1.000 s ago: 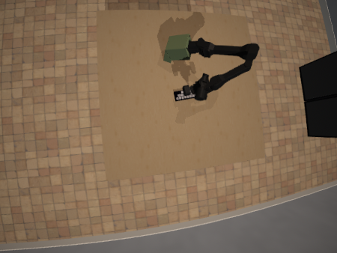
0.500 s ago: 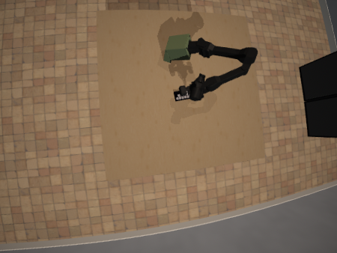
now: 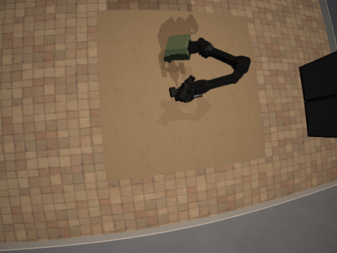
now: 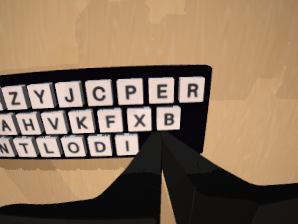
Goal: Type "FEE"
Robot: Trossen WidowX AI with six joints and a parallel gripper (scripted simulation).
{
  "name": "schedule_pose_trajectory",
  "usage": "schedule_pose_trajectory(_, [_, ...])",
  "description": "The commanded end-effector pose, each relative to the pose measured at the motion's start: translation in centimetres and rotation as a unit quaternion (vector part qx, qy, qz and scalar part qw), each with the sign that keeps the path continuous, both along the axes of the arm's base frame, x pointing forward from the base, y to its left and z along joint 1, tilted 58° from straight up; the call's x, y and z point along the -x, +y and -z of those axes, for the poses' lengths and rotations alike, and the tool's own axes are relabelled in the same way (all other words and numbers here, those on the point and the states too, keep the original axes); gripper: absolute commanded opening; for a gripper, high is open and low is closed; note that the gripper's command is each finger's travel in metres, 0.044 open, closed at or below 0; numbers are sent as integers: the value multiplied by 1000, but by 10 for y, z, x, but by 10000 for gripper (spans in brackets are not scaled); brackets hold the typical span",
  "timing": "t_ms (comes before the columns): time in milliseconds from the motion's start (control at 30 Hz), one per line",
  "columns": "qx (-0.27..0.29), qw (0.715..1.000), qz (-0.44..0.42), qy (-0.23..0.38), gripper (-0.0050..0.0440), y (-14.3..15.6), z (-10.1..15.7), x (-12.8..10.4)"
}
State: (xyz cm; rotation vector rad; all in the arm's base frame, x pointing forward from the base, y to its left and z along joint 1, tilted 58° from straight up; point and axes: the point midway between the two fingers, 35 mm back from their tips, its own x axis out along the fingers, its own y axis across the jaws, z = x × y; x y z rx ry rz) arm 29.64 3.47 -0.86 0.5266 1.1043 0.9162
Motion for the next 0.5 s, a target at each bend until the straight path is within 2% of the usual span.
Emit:
schedule_pose_trajectory(0, [1,1000,-1,-1,0,-1,1,-1])
schedule_pose_trajectory(100, [1,1000,-1,-1,0,1,0,6])
schedule_pose_trajectory(233, [1,1000,-1,-1,0,12,-7,38])
schedule_pose_trajectory(467, [1,1000,-1,-1,0,12,-8,40])
